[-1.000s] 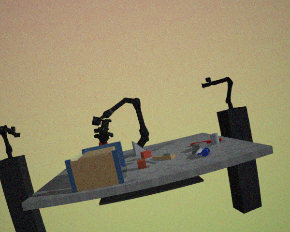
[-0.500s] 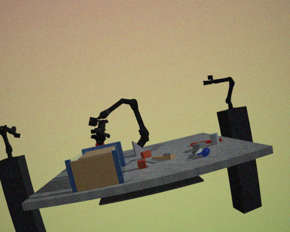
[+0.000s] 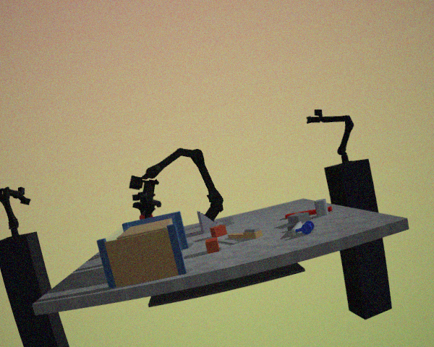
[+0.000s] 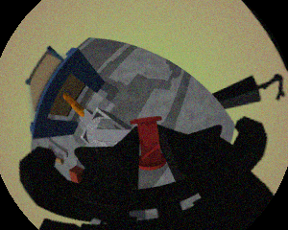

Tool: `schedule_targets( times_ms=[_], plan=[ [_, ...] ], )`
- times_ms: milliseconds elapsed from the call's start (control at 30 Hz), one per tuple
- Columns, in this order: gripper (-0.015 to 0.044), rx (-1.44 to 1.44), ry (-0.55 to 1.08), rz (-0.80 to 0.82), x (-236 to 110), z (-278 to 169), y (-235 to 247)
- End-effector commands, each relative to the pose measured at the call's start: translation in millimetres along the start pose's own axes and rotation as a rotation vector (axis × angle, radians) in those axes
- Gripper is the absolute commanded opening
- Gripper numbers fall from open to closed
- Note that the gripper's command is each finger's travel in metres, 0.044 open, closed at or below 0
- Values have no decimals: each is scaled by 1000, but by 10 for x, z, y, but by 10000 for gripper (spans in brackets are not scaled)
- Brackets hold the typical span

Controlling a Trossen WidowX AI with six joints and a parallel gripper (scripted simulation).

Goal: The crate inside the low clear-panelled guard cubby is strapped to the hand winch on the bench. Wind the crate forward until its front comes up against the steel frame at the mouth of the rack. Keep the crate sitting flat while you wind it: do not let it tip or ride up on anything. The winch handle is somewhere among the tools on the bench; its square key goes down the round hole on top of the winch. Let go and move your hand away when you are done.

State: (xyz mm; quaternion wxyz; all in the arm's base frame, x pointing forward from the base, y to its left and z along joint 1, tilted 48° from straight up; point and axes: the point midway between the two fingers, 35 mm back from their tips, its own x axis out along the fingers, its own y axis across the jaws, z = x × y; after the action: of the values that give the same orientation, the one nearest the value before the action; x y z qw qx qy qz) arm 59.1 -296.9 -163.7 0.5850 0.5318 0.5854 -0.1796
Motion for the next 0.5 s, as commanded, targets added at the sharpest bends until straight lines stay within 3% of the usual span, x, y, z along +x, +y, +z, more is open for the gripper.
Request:
schedule_targets(
  times_ms=[0,467],
  plan=[
    [0,-9,-12,0,64,113,6],
    [0,-10,-13,1,131,269,34]
  ],
)
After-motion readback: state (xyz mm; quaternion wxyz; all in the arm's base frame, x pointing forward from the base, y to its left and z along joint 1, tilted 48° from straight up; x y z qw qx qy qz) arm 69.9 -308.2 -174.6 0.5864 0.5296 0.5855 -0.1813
